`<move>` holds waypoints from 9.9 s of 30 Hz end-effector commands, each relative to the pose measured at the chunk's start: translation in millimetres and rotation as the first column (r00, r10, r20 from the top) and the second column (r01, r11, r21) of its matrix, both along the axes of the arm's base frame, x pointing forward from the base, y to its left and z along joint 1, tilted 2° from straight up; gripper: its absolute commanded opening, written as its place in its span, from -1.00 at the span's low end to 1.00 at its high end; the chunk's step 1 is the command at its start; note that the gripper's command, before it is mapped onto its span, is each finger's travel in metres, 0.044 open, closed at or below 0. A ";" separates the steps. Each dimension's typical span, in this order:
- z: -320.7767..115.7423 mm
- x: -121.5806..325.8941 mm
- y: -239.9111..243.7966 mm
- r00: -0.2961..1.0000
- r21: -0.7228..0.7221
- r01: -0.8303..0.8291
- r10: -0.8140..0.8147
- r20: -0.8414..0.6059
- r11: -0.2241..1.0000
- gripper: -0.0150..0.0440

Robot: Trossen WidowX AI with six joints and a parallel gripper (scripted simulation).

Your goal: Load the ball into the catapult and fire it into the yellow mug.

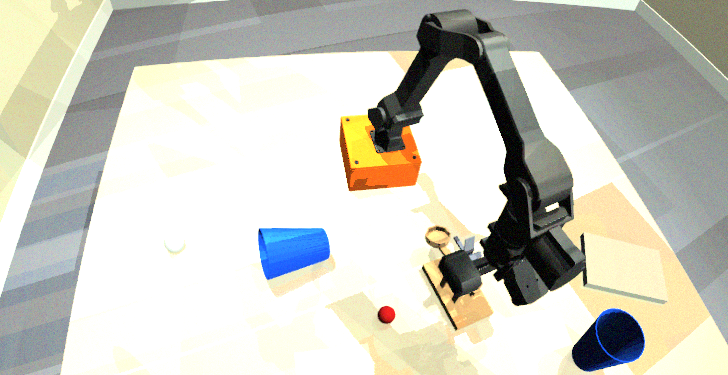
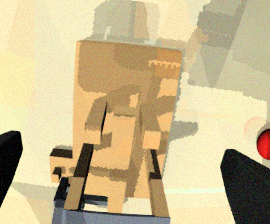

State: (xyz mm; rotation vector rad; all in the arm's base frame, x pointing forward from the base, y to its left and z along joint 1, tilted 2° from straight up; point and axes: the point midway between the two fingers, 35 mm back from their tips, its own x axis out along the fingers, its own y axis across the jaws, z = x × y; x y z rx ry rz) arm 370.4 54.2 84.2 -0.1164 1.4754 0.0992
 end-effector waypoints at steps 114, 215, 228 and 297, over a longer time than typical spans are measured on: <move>-74.8 0.7 -1.7 0.999 -0.005 0.005 -0.005 -0.033 1.000 -0.05; -94.4 -10.8 -155.6 0.968 0.012 0.251 -0.251 -0.012 0.968 -0.49; -10.2 -12.2 -153.3 0.973 0.001 0.231 -0.231 -0.024 0.973 -0.49; -47.7 -122.9 -17.6 0.930 -0.048 -0.004 -0.014 -0.368 0.999 -0.14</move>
